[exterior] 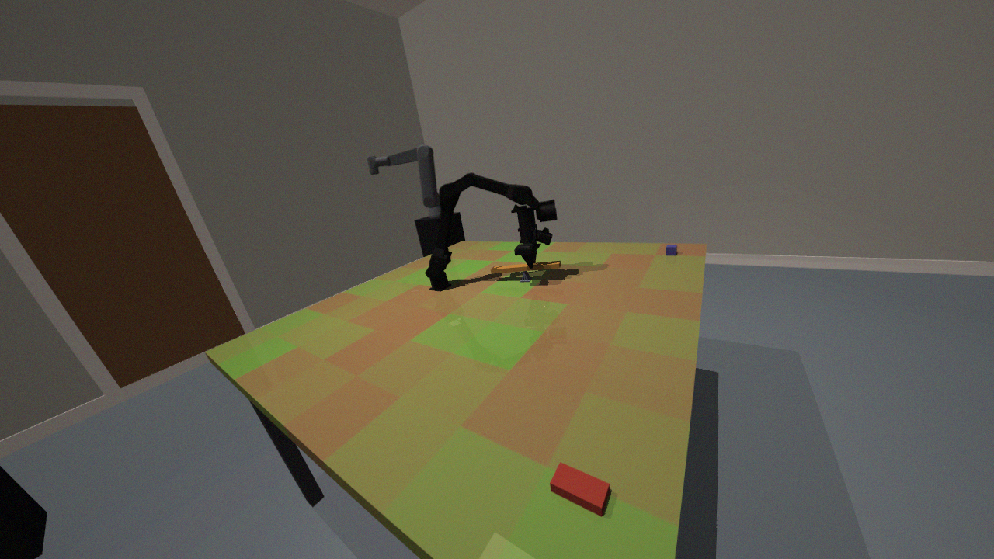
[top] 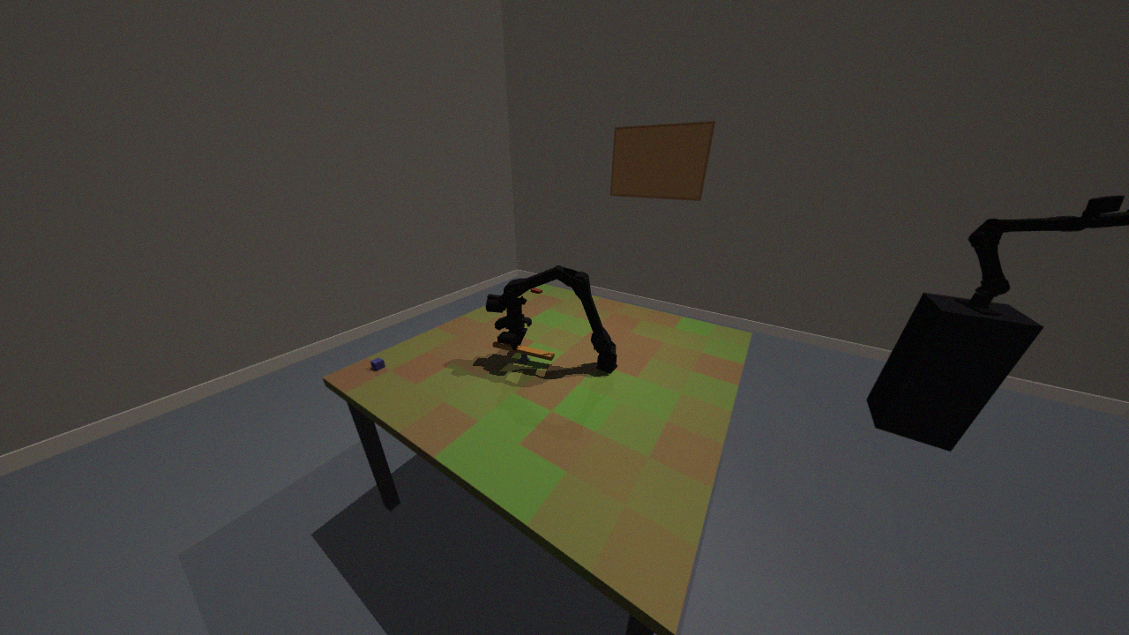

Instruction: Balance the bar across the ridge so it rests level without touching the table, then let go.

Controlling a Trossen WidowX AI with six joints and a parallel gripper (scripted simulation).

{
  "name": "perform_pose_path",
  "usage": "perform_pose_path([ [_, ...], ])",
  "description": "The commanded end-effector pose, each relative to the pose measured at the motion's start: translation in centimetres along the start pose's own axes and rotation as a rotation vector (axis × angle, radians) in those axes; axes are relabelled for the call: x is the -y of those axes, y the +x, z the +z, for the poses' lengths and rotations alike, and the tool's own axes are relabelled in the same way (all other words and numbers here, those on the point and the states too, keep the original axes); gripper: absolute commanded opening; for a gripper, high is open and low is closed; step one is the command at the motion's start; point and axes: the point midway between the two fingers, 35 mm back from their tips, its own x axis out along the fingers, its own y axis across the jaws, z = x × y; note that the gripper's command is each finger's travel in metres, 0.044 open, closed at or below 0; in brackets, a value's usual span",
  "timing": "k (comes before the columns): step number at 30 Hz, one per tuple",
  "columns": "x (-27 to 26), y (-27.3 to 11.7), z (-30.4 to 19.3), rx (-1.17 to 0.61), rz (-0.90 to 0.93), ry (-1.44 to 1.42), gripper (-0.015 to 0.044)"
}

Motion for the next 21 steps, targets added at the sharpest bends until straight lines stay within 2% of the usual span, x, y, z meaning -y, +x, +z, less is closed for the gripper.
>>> perform_pose_path([
  [1,0.04,0.34,-0.14,-0.006,-0.002,0.004,0.0],
  [21,0.04,0.51,-0.13,-0.006,-0.002,0.004,0.0],
])
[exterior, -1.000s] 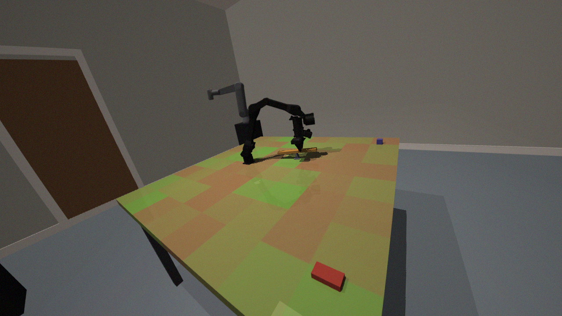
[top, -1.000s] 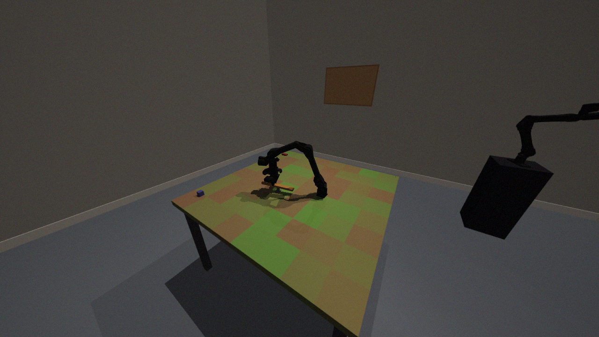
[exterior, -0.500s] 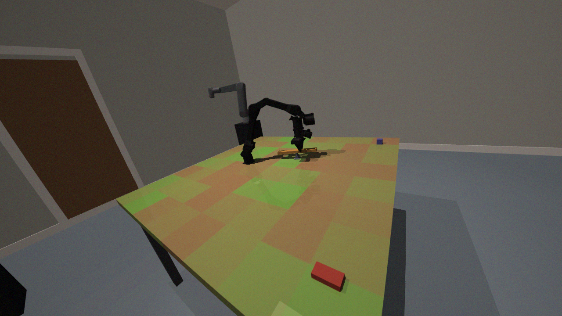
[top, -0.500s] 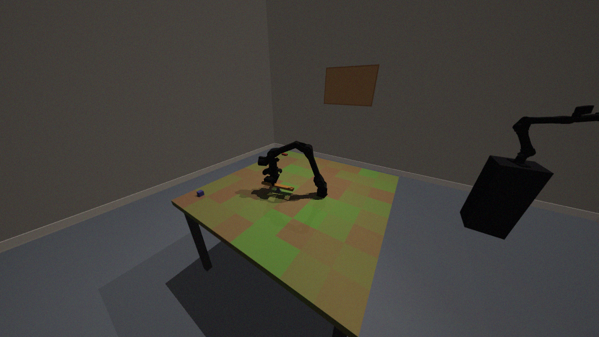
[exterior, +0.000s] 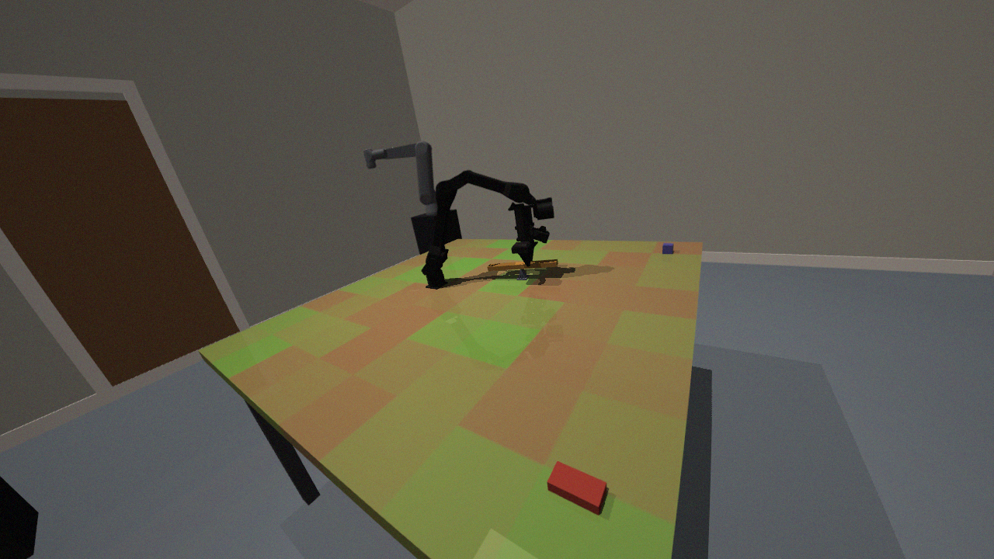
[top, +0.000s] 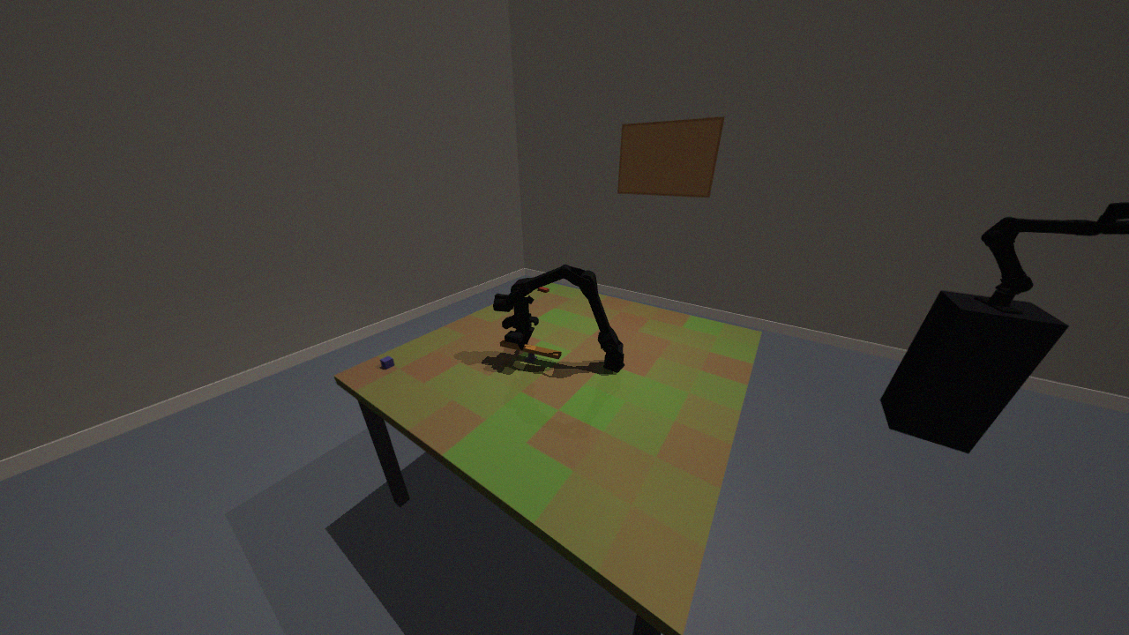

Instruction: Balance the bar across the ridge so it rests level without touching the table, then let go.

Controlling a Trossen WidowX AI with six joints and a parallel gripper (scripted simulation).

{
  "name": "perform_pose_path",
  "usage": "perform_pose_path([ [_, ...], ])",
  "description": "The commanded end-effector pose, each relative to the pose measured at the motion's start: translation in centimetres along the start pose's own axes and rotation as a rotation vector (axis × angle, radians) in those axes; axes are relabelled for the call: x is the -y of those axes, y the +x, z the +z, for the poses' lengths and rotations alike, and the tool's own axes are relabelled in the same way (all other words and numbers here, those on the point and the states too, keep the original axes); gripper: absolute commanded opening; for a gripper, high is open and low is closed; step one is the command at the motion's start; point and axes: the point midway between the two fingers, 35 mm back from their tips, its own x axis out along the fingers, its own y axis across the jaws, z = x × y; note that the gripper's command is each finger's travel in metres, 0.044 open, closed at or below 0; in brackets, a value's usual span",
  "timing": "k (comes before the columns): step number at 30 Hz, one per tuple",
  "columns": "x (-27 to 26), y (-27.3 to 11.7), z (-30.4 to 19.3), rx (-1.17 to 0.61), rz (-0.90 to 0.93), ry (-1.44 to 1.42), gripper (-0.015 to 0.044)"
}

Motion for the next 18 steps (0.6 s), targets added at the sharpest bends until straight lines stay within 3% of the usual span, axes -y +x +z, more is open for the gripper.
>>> perform_pose_path([
  [1,0.04,0.42,-0.15,-0.008,-0.002,0.004,0.0],
  [18,0.04,0.56,-0.13,-0.008,-0.002,0.004,0.0],
])
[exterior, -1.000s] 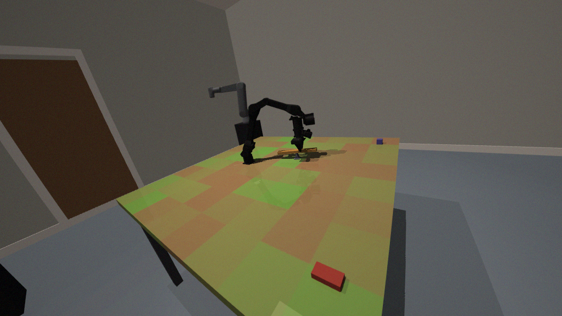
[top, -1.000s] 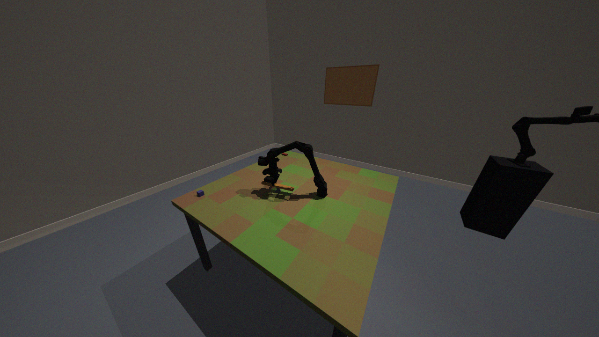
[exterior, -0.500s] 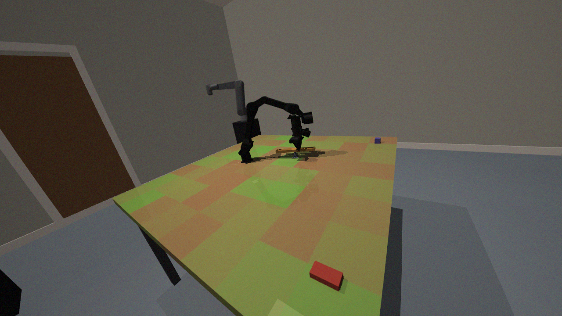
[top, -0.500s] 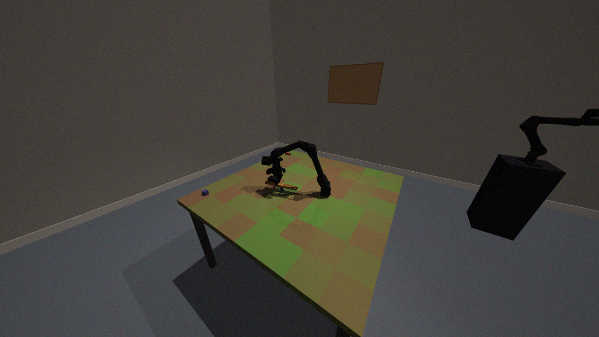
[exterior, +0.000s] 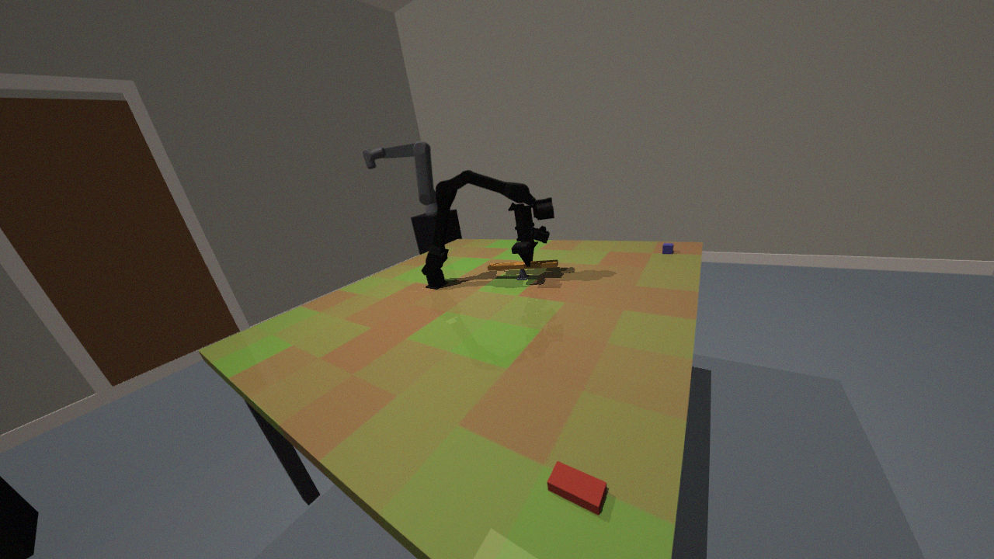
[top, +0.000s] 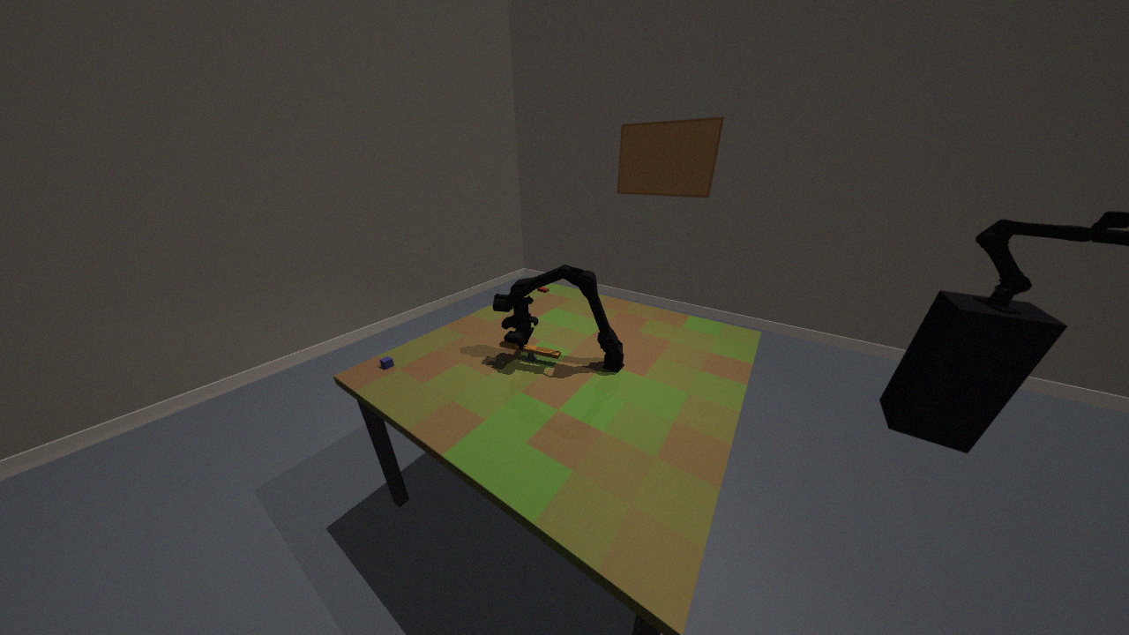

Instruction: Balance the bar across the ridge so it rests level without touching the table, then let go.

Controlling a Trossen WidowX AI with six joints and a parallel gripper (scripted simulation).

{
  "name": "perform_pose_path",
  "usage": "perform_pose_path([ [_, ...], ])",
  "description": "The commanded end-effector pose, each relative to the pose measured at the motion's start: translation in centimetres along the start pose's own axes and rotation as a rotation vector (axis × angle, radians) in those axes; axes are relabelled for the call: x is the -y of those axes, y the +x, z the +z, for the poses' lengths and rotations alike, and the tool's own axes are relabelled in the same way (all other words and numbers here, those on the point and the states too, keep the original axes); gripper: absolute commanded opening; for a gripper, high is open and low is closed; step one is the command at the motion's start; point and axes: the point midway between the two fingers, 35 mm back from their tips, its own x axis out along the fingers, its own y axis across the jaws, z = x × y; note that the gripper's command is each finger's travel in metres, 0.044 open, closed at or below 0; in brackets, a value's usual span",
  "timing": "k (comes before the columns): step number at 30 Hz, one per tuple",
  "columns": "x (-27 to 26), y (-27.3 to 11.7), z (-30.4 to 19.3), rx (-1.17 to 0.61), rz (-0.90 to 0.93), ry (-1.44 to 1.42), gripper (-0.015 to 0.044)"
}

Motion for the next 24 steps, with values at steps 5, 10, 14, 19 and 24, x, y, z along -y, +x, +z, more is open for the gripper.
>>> perform_pose_path([
  [5,0.04,0.53,-0.15,-0.01,-0.003,0.004,0.0],
  [10,0.04,0.41,-0.14,-0.01,-0.003,0.004,0.0],
  [14,0.04,0.07,-0.13,-0.01,-0.003,0.004,0.0],
  [19,0.04,0.06,-0.13,-0.01,-0.003,0.004,0.0],
  [24,0.04,0.07,-0.12,-0.01,-0.003,0.004,0.0],
])
